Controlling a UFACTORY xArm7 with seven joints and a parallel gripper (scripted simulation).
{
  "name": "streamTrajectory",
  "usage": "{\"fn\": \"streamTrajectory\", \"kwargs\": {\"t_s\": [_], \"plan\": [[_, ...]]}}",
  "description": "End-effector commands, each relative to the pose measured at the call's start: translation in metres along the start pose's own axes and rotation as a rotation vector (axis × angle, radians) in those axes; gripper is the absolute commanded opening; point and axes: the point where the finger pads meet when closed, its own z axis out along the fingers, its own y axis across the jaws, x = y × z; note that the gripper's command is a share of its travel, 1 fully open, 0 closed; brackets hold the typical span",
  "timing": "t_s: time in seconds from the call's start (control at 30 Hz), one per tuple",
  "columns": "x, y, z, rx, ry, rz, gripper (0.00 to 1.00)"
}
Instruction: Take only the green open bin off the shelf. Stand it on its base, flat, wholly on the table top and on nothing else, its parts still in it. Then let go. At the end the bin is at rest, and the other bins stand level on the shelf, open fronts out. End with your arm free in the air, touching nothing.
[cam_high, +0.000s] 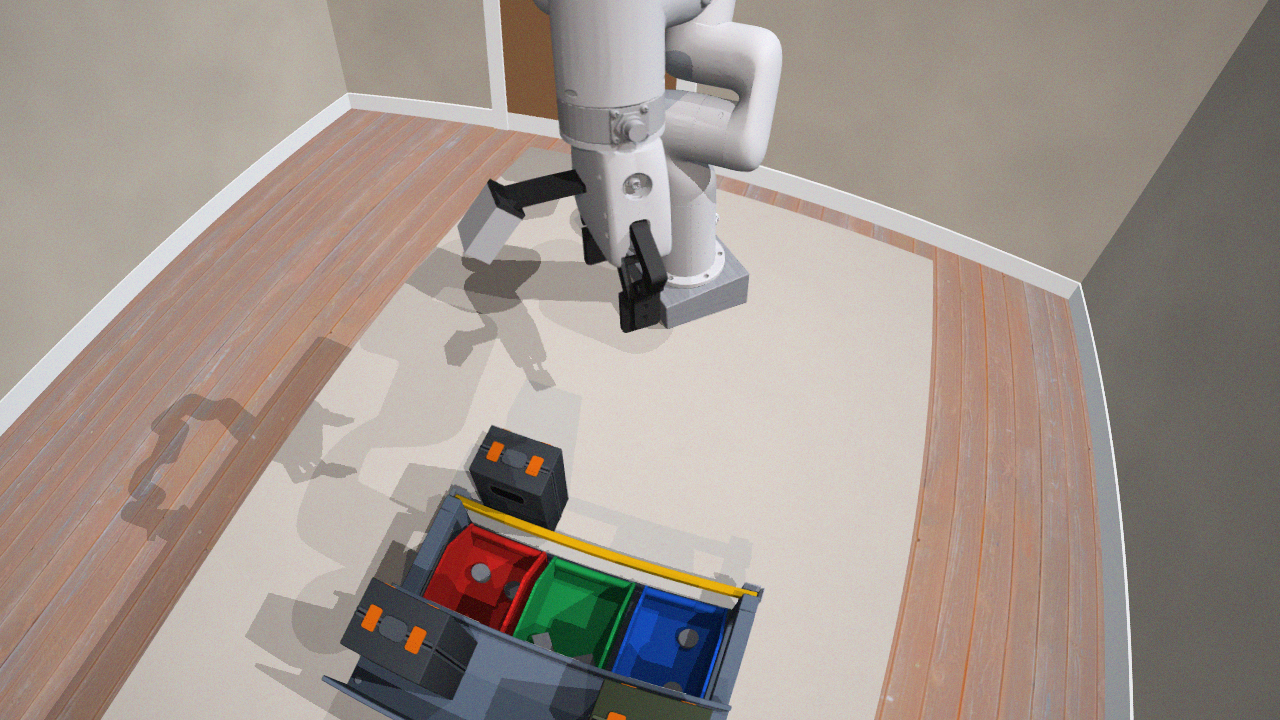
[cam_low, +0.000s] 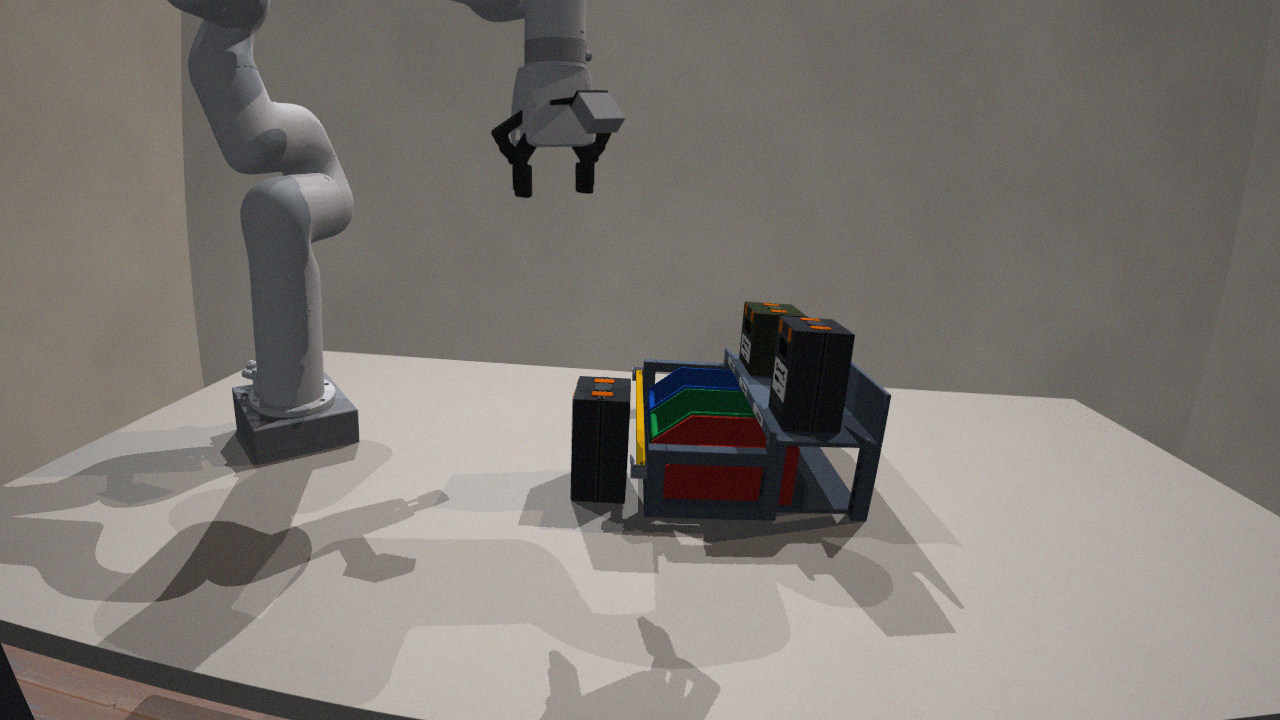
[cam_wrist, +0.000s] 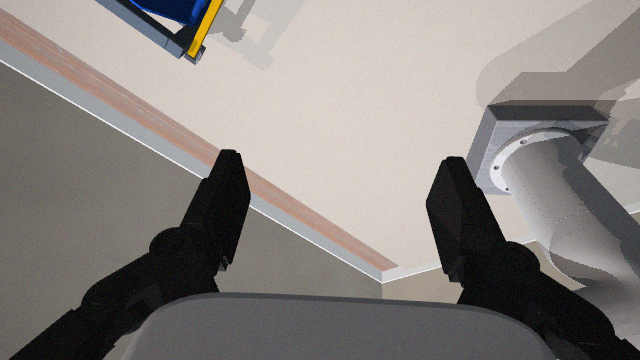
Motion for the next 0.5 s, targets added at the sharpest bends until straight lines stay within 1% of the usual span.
{"fn": "streamTrajectory", "kwargs": {"t_s": [0.0,0.1,0.27,0.47], "plan": [[0.001,-0.001,-0.001,0.003,0.004,0.004,1.00],[0.001,-0.001,-0.001,0.003,0.004,0.004,1.00],[0.015,-0.021,0.042,-0.020,0.026,0.261,1.00],[0.015,-0.021,0.042,-0.020,0.026,0.261,1.00]]}}
